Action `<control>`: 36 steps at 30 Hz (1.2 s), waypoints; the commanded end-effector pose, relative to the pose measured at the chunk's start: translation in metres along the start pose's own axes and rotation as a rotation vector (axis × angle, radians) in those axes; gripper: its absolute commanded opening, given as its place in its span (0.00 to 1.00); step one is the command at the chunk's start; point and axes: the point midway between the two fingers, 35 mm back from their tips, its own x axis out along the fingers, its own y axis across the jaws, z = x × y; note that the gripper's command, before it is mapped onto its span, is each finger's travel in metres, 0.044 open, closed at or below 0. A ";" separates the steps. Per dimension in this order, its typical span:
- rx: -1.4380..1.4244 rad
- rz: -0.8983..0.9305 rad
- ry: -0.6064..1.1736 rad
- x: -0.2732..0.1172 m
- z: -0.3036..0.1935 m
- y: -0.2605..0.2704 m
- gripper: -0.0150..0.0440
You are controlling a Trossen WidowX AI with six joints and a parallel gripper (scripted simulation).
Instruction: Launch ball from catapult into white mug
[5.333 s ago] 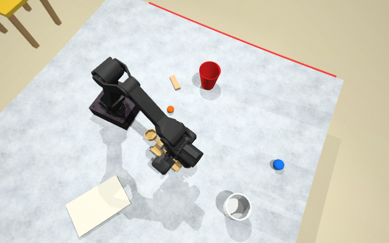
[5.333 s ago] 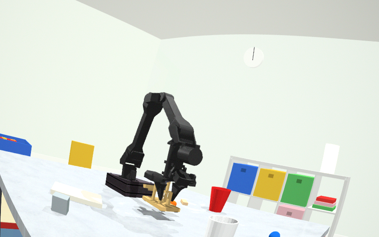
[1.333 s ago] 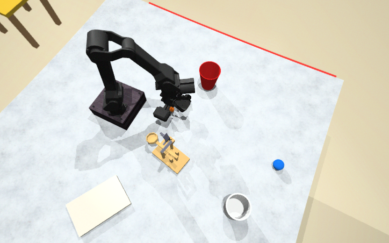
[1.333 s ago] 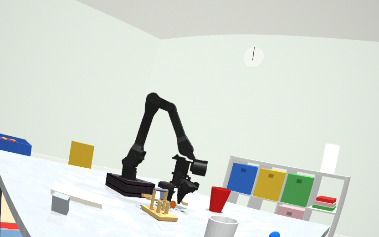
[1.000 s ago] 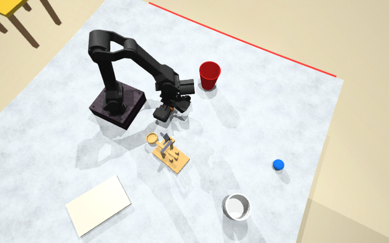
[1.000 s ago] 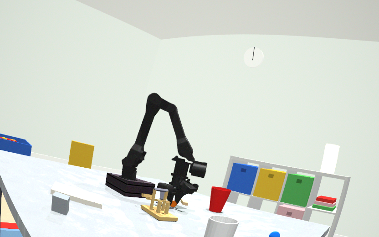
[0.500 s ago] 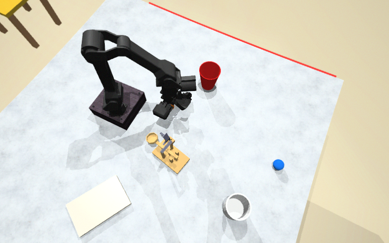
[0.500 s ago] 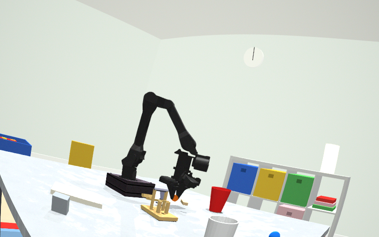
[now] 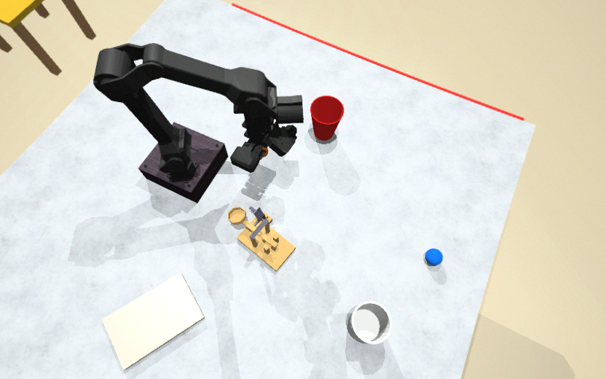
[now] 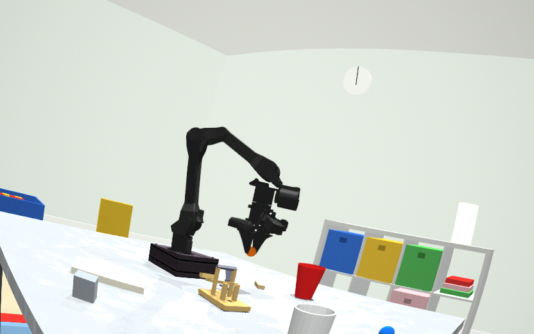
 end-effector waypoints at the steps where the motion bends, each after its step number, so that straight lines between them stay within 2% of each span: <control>1: 0.005 -0.009 0.008 -0.002 0.002 -0.006 0.25; 18: 0.138 -0.045 0.112 0.013 0.024 -0.070 0.25; 36: 0.199 -0.018 0.275 0.029 0.022 -0.140 0.25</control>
